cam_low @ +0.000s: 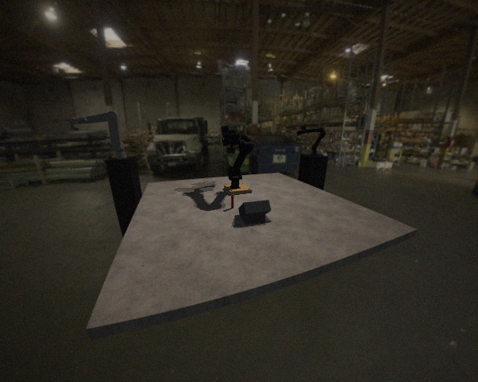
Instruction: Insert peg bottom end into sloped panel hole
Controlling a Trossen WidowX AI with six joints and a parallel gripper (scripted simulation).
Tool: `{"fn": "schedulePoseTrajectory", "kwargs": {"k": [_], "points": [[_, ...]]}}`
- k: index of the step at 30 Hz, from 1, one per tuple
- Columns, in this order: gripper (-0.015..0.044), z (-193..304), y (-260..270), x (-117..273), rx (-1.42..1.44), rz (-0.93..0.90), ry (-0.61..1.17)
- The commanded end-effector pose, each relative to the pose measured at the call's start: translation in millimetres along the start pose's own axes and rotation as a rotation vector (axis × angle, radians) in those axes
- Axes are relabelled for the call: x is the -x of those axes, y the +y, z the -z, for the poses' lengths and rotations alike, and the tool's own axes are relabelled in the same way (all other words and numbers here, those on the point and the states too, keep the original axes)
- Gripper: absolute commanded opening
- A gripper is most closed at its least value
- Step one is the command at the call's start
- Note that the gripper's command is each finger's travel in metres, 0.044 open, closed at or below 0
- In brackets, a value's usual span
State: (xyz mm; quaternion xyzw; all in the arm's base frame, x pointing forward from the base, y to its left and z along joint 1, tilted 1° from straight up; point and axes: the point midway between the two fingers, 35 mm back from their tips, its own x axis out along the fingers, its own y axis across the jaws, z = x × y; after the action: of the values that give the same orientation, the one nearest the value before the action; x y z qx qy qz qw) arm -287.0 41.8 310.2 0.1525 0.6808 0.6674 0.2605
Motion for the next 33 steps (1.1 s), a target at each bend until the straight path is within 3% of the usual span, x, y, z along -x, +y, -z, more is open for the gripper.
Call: {"fn": "schedulePoseTrajectory", "kwargs": {"k": [1, 33], "points": [[0.0440, 16.2, -2.0, 4.2, 0.008, 0.015, 0.059], [0.0440, 136.4, -39.7, 80.3, 0.162, 0.158, 0.545]]}}
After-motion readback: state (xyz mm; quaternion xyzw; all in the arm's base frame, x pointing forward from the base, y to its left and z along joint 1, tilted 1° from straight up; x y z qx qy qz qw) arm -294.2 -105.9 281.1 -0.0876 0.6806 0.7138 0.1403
